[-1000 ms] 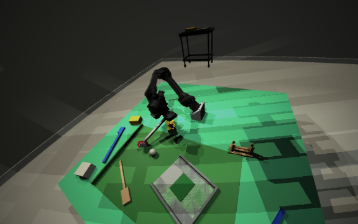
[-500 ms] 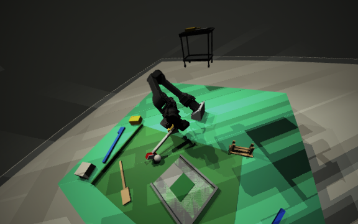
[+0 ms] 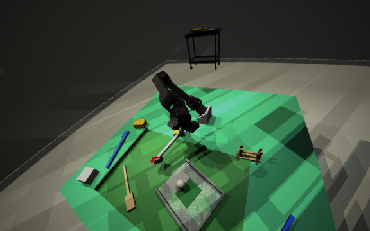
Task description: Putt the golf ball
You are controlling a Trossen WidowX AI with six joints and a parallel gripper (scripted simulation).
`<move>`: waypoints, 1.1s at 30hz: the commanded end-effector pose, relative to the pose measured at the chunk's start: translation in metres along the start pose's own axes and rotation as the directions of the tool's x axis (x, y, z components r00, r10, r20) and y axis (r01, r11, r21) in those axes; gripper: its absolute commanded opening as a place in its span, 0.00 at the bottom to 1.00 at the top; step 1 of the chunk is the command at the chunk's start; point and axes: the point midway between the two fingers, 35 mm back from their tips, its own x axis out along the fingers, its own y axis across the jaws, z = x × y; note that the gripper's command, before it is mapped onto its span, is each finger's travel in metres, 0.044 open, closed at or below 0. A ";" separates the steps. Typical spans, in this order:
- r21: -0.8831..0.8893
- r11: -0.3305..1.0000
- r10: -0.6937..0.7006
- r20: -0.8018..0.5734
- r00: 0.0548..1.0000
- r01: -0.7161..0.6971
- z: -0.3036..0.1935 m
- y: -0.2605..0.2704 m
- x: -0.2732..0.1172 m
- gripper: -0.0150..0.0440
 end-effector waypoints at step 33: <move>0.000 1.000 0.003 0.004 1.000 -0.003 0.000 0.000 -0.019 0.25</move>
